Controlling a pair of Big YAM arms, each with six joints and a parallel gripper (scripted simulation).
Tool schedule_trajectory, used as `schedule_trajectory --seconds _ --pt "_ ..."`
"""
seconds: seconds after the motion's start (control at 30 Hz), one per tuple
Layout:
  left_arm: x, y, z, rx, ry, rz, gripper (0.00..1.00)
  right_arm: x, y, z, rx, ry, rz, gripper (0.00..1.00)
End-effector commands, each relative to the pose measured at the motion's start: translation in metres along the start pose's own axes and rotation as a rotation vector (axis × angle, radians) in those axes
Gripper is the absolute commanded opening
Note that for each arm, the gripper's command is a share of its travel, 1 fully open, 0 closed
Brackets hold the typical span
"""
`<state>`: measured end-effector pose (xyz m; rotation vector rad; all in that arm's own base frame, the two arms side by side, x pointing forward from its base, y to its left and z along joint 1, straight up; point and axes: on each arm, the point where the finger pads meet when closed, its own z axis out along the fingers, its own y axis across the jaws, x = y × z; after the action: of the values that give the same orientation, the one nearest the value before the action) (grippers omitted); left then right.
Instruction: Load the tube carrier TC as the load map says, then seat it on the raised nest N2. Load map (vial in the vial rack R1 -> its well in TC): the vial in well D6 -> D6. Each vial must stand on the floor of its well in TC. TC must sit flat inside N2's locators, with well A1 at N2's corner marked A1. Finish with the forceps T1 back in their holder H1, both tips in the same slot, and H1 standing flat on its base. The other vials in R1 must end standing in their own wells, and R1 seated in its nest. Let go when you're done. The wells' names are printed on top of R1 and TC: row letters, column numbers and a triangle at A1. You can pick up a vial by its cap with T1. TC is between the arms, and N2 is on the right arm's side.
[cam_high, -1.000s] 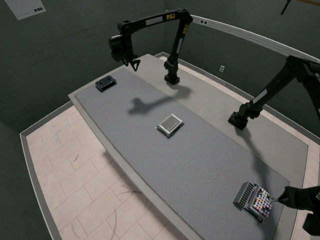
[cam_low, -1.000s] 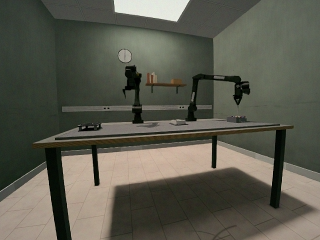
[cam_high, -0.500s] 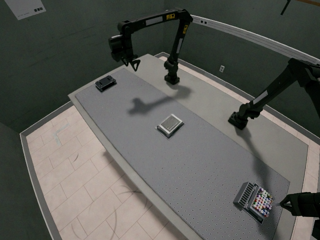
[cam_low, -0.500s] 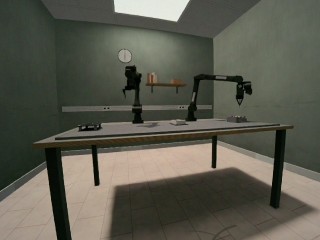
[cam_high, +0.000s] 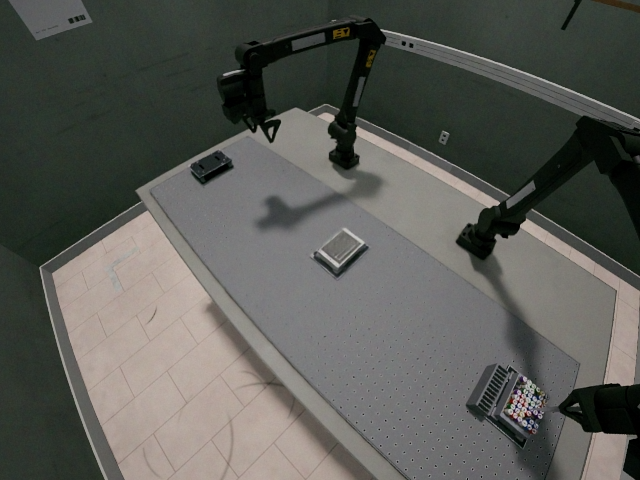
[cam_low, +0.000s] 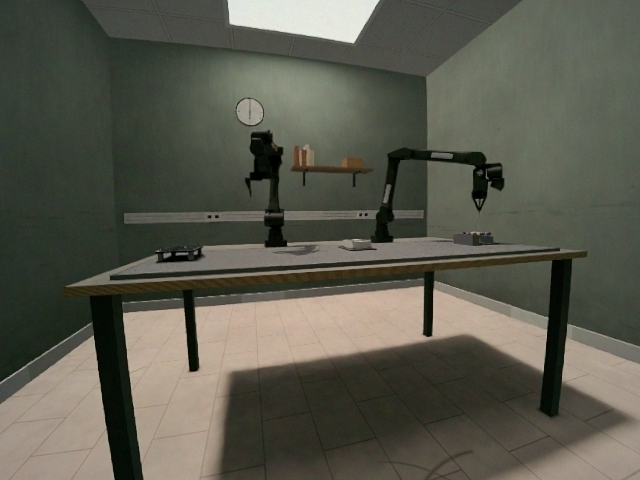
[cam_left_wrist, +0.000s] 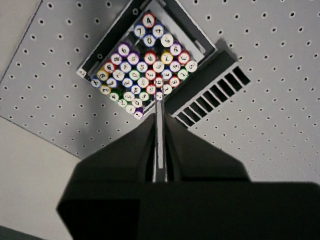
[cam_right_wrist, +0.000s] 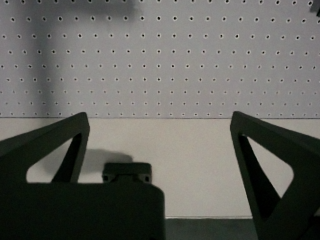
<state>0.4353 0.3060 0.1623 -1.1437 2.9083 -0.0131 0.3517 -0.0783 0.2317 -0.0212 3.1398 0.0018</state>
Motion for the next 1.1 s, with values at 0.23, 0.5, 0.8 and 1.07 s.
schedule_trajectory --seconds 0.23,0.5,0.8,1.07 --pt "-0.005 -0.005 -0.016 0.004 -0.044 -0.007 0.08 -0.007 -0.002 -0.012 0.009 -0.033 0.009 1.00" --pt "-0.001 -0.005 -0.009 0.001 -0.030 -0.007 0.08 -0.007 -0.002 -0.012 0.009 -0.033 0.009 1.00" --pt "-0.001 -0.005 -0.001 -0.001 -0.019 -0.007 0.08 -0.007 -0.002 -0.012 0.009 -0.033 0.009 1.00" --pt "-0.001 -0.004 0.003 -0.002 -0.012 -0.007 0.07 -0.007 -0.002 -0.012 0.009 -0.033 0.009 1.00"
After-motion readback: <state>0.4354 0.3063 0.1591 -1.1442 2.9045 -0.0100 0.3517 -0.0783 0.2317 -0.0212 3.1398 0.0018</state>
